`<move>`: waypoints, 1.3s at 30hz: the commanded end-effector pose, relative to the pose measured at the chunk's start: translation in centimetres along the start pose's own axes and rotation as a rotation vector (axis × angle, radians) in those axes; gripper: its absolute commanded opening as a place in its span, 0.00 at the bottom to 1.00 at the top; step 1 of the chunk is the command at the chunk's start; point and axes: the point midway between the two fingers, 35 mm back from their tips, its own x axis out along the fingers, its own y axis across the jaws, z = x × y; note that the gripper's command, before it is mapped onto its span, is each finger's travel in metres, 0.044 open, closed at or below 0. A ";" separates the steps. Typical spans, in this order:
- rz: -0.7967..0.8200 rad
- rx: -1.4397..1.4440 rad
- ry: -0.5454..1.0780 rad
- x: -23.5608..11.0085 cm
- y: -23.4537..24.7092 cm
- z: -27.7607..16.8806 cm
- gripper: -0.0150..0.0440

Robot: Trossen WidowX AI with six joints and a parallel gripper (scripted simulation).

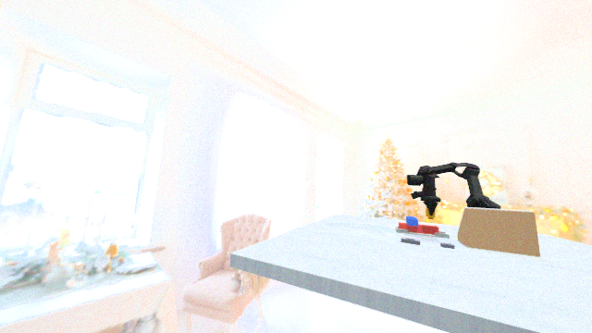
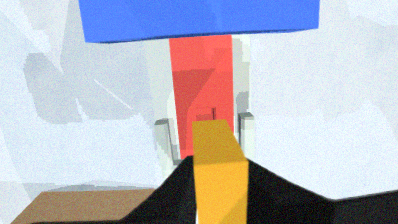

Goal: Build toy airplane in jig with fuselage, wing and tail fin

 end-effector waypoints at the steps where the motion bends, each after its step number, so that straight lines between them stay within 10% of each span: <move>1: -0.006 -0.005 0.001 0.1 -0.1 -0.1 0.36; 39: -0.002 0.001 -0.002 3.8 -0.2 0.0 0.25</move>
